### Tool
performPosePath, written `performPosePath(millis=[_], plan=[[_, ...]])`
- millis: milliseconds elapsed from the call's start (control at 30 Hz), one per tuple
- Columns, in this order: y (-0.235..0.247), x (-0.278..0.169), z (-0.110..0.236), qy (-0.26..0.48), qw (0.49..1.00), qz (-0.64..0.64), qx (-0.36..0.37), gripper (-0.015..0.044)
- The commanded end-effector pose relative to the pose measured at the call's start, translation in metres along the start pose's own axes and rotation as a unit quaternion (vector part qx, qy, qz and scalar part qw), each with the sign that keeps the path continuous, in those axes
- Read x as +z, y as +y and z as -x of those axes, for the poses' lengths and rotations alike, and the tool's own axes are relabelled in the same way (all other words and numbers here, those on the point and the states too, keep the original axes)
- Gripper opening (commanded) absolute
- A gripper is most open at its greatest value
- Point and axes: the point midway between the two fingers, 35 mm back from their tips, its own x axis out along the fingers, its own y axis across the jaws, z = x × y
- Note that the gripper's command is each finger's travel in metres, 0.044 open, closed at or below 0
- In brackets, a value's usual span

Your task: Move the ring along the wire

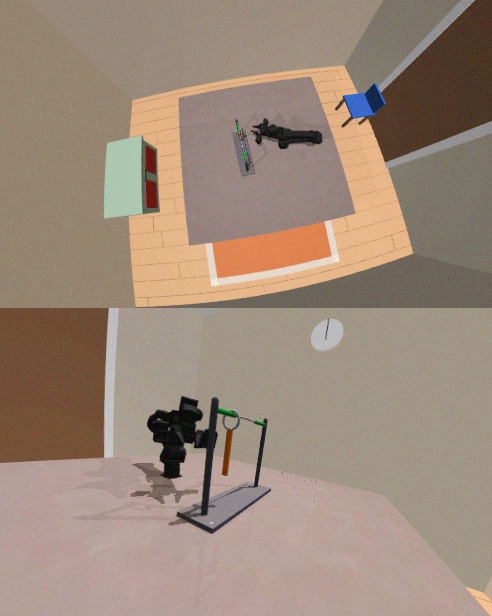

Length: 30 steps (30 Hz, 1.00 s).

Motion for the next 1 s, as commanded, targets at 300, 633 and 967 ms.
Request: performPosePath(millis=[300, 633, 967], plan=[[0.035, -0.078, -0.008, 0.036, 0.995, -0.001, 0.098, 0.0160], [0.046, -0.060, -0.020, 0.018, 0.987, 0.006, 0.163, 0.0160], [0.051, -0.042, -0.034, -0.016, 0.971, 0.023, 0.236, 0.0160]])
